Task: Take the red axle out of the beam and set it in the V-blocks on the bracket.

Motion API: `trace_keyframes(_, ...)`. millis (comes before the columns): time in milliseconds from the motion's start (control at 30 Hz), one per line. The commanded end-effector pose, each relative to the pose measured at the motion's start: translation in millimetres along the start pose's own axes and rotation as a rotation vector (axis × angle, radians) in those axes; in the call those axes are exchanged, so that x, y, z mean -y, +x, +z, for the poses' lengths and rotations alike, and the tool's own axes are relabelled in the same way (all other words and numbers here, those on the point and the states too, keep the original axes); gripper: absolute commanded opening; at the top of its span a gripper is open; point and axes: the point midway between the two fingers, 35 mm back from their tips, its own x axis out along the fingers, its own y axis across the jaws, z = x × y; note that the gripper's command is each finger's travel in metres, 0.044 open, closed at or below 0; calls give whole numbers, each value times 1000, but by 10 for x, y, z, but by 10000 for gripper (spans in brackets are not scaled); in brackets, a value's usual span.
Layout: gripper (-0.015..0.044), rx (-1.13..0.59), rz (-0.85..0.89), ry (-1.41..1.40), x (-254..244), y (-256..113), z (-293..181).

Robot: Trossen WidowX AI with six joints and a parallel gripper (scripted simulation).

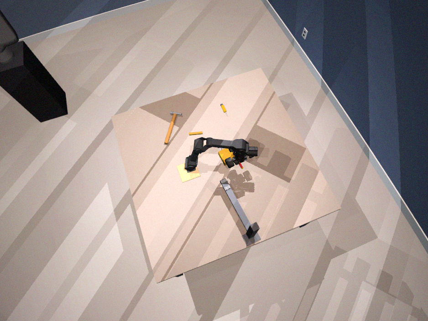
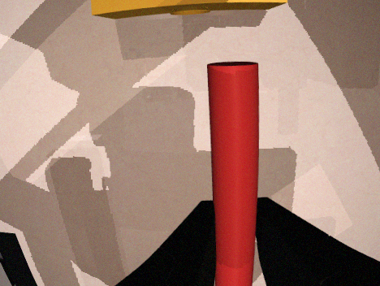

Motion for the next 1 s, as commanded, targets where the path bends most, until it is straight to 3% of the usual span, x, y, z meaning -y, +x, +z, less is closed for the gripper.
trace_keyframes(0, 0, 2, 0, 0, -9, -52, -6)
trace_keyframes(967, 0, -5, 10, -3, -1284, -62, -820)
